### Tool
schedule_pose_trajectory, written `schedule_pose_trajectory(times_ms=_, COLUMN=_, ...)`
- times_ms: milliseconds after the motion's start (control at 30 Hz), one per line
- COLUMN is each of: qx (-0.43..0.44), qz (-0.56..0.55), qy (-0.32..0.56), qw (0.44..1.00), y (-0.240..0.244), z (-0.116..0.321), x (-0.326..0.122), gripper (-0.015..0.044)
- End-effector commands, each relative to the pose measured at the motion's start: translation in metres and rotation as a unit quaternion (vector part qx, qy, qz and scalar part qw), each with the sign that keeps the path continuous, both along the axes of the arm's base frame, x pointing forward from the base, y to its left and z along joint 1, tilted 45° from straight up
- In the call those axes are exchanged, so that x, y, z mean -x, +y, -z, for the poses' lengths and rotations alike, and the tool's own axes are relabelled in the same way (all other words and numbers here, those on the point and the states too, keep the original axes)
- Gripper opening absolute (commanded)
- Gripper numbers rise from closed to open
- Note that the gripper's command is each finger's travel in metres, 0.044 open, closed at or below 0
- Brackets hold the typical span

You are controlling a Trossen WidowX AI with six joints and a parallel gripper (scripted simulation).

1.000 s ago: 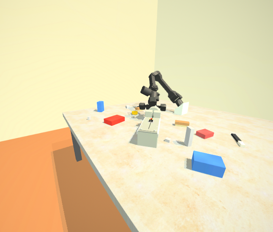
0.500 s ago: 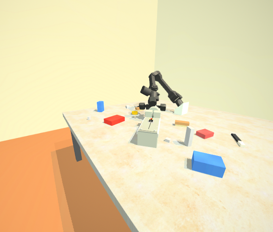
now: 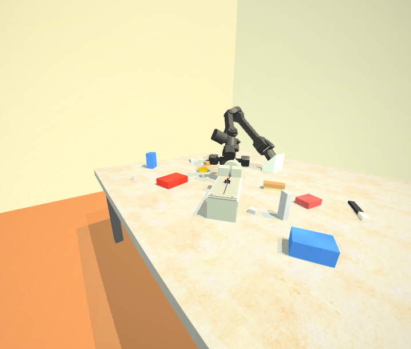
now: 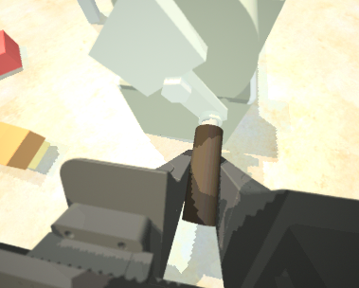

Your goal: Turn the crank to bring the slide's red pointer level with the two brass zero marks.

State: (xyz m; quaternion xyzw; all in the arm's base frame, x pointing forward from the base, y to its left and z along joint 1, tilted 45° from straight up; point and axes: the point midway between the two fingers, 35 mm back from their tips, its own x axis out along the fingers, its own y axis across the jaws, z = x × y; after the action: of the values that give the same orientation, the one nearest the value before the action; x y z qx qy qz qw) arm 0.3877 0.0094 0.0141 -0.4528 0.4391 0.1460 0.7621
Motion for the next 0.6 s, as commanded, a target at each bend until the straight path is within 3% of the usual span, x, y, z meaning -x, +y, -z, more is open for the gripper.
schedule_pose_trajectory(times_ms=0, qx=0.001, qz=0.000, qy=-0.011, qw=1.000, y=0.0007, z=-0.0086, x=-0.0037, gripper=0.0000)
schedule_pose_trajectory(times_ms=567, qx=0.001, qz=0.000, qy=-0.011, qw=1.000, y=0.0018, z=-0.0113, x=-0.0043, gripper=0.0000)
